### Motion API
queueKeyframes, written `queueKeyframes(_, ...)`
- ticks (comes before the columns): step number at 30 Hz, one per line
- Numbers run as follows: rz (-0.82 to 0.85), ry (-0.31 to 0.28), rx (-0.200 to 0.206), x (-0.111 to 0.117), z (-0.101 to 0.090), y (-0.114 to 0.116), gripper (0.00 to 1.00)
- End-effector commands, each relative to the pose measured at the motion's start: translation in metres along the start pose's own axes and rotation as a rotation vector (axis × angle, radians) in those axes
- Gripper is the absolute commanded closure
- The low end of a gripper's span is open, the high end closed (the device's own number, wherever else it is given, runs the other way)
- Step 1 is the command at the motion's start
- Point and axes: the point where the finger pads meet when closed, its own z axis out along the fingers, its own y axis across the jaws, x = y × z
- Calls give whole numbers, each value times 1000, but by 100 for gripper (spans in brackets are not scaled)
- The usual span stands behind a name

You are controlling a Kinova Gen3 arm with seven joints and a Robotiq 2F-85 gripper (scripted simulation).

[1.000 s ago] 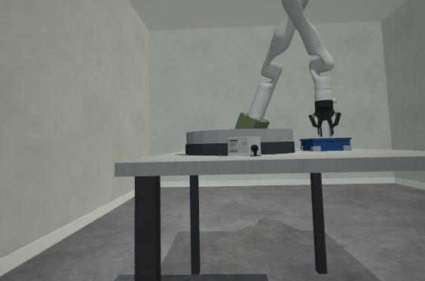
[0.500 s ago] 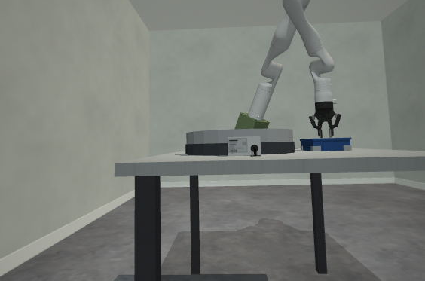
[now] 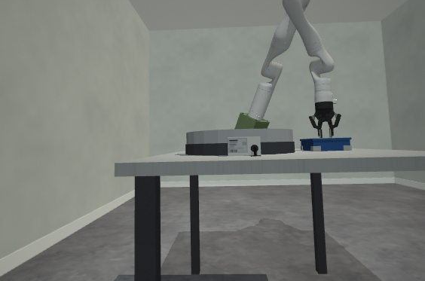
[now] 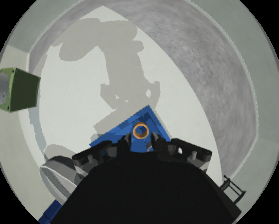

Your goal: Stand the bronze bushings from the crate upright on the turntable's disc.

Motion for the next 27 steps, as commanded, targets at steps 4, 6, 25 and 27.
queueKeyframes(4, 0, -1, -1, 0, 0, 0, 61)
queueKeyframes(6, 0, -1, -1, 0, 0, 0, 61)
queueKeyframes(25, 0, -1, -1, 0, 17, 0, 61)
queueKeyframes(27, 0, -1, -1, 0, 19, 0, 61)
